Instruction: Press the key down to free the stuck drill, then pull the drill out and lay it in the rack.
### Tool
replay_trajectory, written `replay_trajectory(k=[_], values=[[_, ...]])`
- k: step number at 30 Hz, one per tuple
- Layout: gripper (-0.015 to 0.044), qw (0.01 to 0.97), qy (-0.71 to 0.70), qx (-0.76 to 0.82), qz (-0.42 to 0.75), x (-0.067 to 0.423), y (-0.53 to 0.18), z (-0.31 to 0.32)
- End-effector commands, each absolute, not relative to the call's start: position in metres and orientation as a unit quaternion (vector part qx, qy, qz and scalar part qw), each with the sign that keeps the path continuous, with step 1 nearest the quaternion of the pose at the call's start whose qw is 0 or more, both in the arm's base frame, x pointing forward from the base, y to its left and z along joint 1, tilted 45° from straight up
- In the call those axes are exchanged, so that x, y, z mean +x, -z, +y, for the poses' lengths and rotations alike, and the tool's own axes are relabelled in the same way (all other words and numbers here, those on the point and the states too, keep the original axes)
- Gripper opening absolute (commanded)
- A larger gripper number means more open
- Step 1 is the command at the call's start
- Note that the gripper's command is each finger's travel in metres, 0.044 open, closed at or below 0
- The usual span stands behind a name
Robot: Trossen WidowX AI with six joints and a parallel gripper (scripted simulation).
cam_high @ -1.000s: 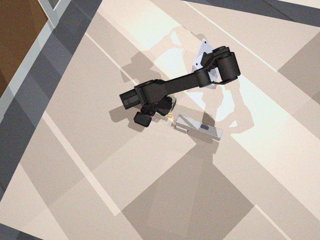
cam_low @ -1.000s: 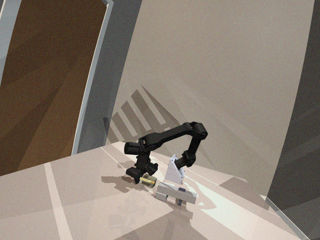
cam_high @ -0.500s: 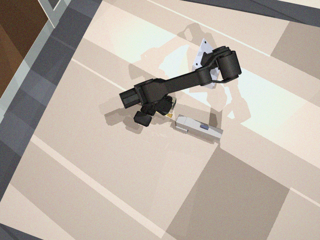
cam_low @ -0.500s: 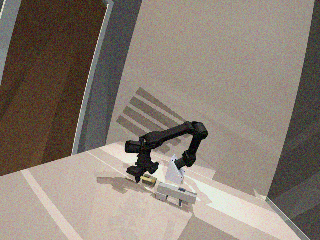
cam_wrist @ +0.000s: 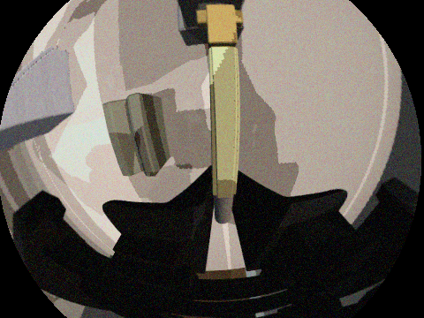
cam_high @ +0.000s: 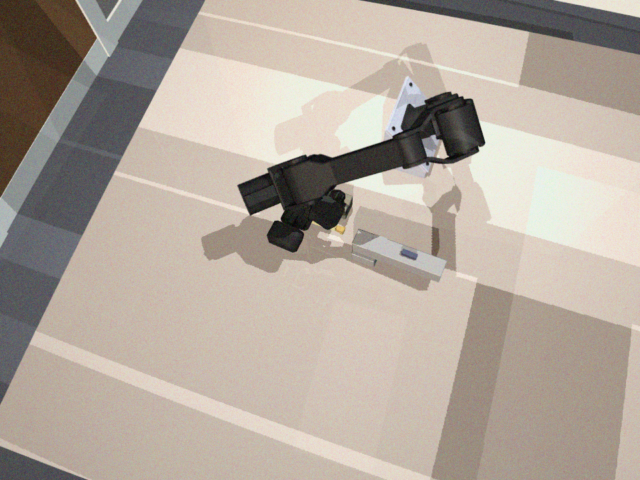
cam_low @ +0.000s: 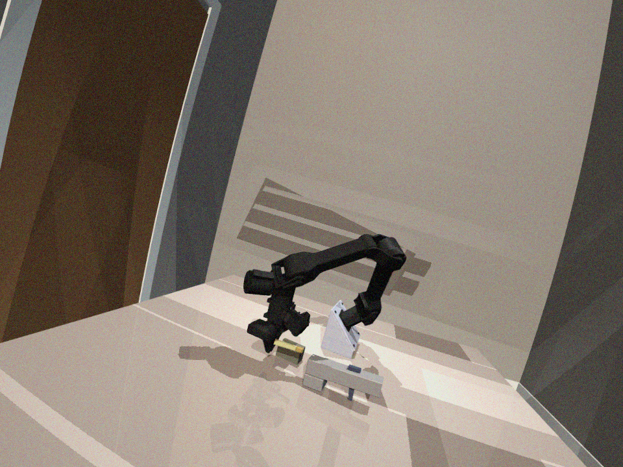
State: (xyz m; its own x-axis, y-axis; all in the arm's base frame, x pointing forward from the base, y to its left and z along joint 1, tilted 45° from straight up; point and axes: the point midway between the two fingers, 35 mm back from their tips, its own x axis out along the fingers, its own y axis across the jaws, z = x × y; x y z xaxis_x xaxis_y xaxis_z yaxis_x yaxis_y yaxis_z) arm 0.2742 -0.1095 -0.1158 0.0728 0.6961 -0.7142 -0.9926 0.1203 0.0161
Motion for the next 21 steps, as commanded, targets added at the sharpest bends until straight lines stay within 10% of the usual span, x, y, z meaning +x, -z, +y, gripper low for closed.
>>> replay_trajectory(k=[1, 21], values=[[0.0000, 0.686, -0.615, -0.253, 0.296, 0.2737, 0.1136, -0.1120], [0.0000, 0.686, -0.615, -0.253, 0.296, 0.2728, 0.1056, -0.1194]])
